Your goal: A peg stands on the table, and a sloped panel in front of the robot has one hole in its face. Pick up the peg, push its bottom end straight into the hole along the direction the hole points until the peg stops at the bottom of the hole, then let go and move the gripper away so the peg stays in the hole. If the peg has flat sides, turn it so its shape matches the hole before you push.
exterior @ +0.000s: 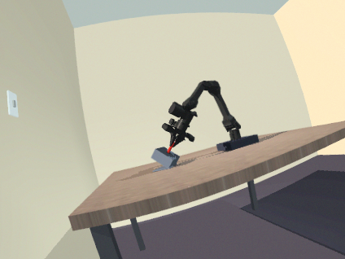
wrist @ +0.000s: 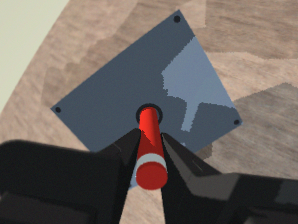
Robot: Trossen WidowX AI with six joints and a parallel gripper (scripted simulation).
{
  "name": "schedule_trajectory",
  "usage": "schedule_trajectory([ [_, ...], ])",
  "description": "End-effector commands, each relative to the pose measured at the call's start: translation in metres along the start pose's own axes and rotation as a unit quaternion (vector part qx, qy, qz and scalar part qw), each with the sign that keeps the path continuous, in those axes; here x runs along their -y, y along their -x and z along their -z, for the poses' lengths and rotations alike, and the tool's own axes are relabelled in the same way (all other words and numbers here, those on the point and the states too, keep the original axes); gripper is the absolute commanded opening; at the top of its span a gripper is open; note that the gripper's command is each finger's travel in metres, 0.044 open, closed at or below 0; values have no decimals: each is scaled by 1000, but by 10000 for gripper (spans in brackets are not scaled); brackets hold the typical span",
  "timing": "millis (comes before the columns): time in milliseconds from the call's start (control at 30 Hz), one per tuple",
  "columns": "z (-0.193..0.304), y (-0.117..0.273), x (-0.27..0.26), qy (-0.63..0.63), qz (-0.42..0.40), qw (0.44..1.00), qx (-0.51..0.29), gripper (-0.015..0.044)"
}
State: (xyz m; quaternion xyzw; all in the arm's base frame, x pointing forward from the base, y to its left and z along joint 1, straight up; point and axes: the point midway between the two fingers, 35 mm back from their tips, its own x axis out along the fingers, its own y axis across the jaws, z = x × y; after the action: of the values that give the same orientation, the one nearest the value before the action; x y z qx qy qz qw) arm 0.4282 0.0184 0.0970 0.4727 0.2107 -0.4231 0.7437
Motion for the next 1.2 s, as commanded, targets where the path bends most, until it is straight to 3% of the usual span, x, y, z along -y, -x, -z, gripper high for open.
schedule_trajectory([
  [0, 1, -3, 0, 3, 0, 1000, -1, 0],
  [1167, -1, -20, -2, 3, 0, 1000, -1, 0],
])
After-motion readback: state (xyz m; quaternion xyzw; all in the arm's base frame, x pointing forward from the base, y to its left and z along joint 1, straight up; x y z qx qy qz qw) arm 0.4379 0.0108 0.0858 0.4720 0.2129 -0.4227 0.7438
